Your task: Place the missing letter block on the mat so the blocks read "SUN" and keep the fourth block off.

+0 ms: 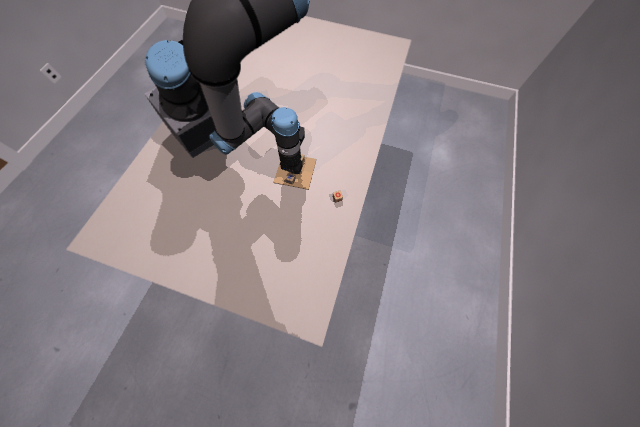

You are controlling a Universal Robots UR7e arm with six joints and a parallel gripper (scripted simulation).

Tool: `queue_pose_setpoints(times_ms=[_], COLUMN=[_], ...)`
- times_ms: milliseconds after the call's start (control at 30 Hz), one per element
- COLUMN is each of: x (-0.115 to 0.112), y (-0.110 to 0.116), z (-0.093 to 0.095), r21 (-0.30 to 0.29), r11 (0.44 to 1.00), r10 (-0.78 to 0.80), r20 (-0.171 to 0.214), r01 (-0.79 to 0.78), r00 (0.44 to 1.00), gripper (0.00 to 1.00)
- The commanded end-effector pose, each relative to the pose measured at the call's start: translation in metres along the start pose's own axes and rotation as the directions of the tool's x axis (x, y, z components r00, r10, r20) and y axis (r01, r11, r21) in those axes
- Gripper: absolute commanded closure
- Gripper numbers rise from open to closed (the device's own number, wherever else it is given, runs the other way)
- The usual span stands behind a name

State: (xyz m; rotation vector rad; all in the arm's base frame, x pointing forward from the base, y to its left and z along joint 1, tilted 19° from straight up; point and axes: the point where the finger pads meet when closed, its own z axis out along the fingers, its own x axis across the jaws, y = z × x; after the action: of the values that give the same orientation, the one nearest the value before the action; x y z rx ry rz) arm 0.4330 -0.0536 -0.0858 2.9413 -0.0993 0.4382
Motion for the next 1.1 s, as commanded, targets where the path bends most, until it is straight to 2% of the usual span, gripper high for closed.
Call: queue_pose_setpoints(times_ms=[0,67,100,167,200,267,300,1067], x=[0.0003,0.0003,0.0003,0.0003,0.0003,0.0003,0.0003,0.0004], y=[0.0001,0.0001,0.0001,0.0001,0.0001,0.0001,0.0001,0.0001], z=[-0.0003,-0.0003,-0.0003,-0.0003,-0.0003,-0.0003,-0.0003,-0.0071], r21=[0.0,0.0,0.0,0.0,0.0,0.0,0.0,0.0], r11=[1.0,1.0,1.0,1.0,1.0,1.0,1.0,1.0], r10=[0.0,0.0,0.0,0.0,0.0,0.0,0.0,0.0], r20=[-0.001,-0.001,-0.001,-0.001,-0.001,-0.001,-0.001,-0.001], r01=[0.0,0.0,0.0,0.0,0.0,0.0,0.0,0.0], r00=[1.0,1.0,1.0,1.0,1.0,1.0,1.0,1.0], gripper=[0.31,0.31,0.25,0.25,0.19,0.19,0.13,0.13])
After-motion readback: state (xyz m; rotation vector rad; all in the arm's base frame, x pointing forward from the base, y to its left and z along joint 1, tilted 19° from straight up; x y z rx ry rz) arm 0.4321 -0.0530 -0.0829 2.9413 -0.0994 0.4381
